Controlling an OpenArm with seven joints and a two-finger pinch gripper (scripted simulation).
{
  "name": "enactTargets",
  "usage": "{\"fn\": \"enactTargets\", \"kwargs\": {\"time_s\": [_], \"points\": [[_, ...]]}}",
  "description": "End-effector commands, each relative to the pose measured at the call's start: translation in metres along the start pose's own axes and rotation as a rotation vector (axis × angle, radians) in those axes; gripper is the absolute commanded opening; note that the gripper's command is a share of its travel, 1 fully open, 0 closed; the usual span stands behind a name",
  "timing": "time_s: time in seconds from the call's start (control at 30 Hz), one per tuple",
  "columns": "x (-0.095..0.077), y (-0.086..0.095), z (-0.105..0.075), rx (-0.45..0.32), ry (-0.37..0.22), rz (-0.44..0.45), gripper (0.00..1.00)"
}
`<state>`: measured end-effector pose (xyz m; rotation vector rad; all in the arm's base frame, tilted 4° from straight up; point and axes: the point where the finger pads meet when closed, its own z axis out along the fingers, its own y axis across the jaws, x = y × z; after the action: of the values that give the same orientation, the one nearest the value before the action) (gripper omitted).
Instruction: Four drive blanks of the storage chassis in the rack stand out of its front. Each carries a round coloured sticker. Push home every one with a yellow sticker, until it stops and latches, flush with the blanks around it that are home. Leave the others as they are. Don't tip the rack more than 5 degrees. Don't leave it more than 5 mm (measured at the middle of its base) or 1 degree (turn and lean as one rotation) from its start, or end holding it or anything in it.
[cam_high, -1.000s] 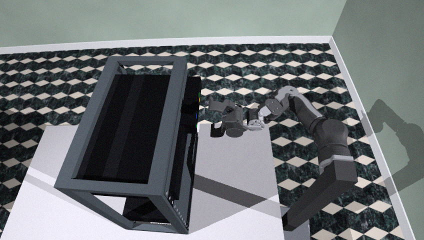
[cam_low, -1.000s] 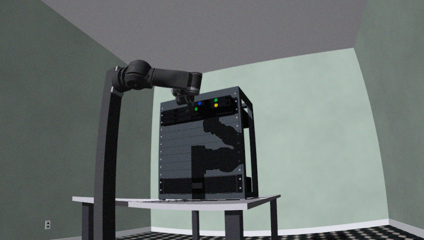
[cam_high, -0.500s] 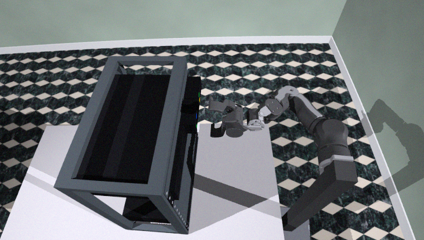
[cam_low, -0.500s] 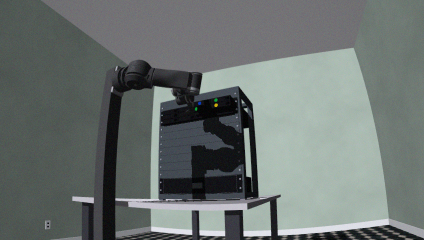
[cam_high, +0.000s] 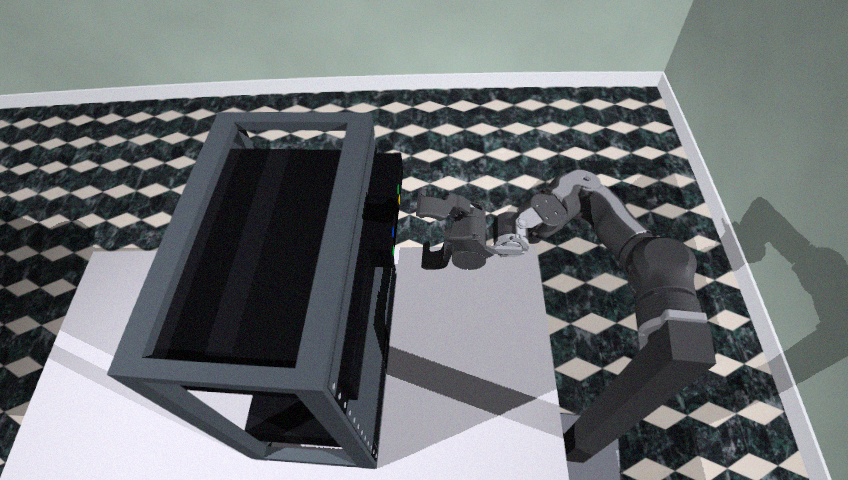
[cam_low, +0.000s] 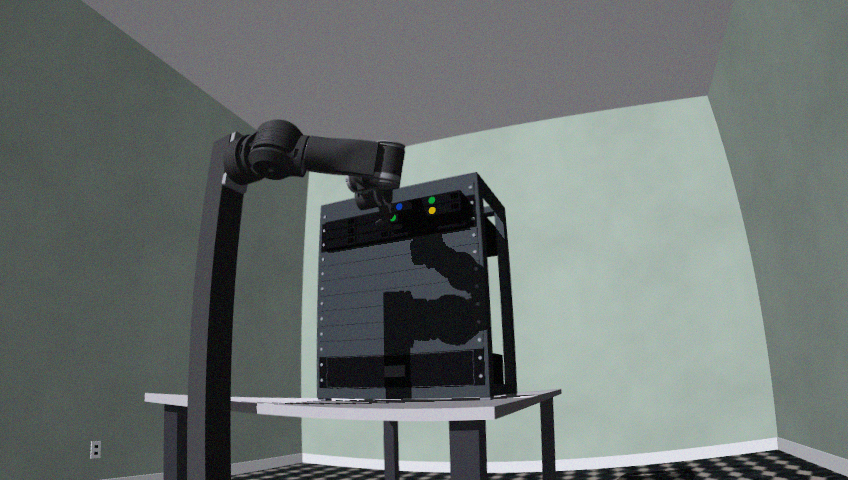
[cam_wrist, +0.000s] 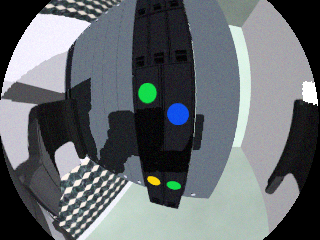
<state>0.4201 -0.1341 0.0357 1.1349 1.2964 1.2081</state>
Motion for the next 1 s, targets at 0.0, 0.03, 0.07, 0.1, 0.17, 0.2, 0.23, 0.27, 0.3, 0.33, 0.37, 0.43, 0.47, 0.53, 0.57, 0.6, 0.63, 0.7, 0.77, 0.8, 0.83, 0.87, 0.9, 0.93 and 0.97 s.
{"fn": "enactTargets", "kwargs": {"time_s": [0.0,0.03,0.07,0.1,0.17,0.2,0.23,0.27,0.3,0.33,0.37,0.43,0.47,0.53,0.57,0.6,0.63,0.7,0.77,0.8,0.83,0.87,0.9,0.93,0.97], "points": [[-0.006,0.004,0.000,-0.012,0.010,0.002,1.00],[-0.013,0.004,0.000,-0.012,0.010,0.002,1.00],[-0.020,0.004,0.000,-0.012,0.010,0.002,1.00],[-0.029,0.004,0.000,-0.012,0.010,0.002,1.00],[-0.046,0.004,0.000,-0.012,0.010,0.002,1.00],[-0.055,0.004,0.001,-0.012,0.010,0.002,1.00],[-0.063,0.004,0.001,-0.012,0.010,0.002,1.00],[-0.063,0.004,0.001,-0.012,0.010,0.002,1.00],[-0.063,0.004,0.001,-0.012,0.010,0.002,1.00],[-0.071,0.004,0.001,-0.012,0.010,0.002,1.00],[-0.078,0.004,0.001,-0.012,0.010,0.002,1.00],[-0.087,0.005,0.001,-0.012,0.010,0.002,1.00],[-0.089,0.005,0.001,-0.012,0.010,0.002,1.00],[-0.089,0.005,0.001,-0.013,0.013,0.001,1.00],[-0.089,0.005,0.001,-0.013,0.012,0.001,1.00],[-0.090,0.005,0.001,-0.012,0.011,0.002,1.00],[-0.090,0.005,0.001,-0.012,0.010,0.002,1.00],[-0.090,0.005,0.001,-0.013,0.011,0.002,1.00],[-0.090,0.005,0.001,-0.013,0.011,0.002,1.00],[-0.090,0.005,0.001,-0.013,0.011,0.002,1.00],[-0.090,0.005,0.001,-0.013,0.011,0.002,1.00],[-0.090,0.005,0.001,-0.013,0.011,0.002,1.00],[-0.090,0.005,0.001,-0.013,0.011,0.002,1.00],[-0.090,0.005,0.001,-0.013,0.011,0.002,1.00],[-0.090,0.005,0.001,-0.013,0.011,0.002,1.00]]}}
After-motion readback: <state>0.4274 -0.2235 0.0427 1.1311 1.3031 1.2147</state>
